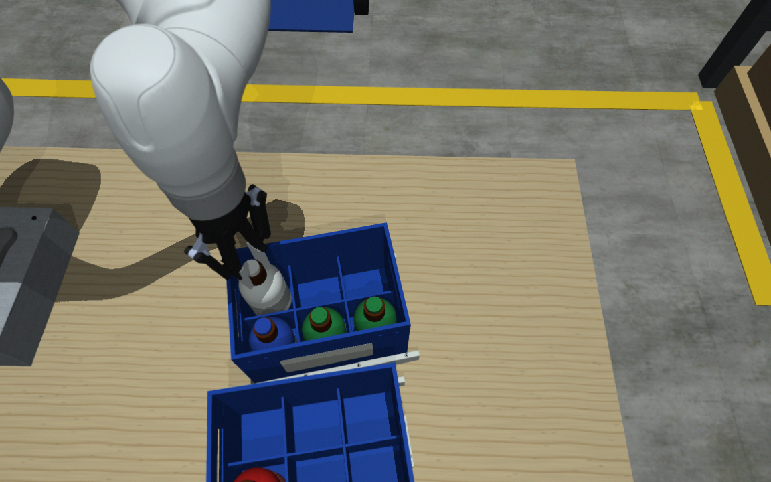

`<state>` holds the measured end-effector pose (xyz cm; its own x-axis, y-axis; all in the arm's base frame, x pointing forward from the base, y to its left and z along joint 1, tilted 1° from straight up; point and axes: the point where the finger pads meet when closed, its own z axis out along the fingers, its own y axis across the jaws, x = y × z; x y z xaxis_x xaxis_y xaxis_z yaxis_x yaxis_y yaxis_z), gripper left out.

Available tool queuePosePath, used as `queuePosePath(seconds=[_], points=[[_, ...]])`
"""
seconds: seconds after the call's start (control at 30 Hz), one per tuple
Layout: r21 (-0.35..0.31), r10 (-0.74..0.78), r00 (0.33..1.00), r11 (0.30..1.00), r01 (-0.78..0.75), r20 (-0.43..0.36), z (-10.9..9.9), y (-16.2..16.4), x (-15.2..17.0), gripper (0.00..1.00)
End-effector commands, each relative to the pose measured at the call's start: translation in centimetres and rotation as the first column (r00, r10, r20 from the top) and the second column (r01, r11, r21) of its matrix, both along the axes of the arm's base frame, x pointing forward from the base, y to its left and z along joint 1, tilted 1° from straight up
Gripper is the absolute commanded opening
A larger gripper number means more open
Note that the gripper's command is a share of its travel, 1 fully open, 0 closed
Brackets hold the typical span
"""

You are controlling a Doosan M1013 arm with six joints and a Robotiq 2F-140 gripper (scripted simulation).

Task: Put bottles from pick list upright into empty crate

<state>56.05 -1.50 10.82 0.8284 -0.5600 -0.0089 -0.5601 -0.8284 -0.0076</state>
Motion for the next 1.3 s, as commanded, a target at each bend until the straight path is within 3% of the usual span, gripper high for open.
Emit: queuePosePath(seconds=[0.0,1.27], points=[[0.000,0.000,1.000,1.000,0.000,0.000,-0.20,0.00,0.00,0.00],[0.000,0.000,1.000,1.000,0.000,0.000,-0.70,0.01,0.00,0.00]])
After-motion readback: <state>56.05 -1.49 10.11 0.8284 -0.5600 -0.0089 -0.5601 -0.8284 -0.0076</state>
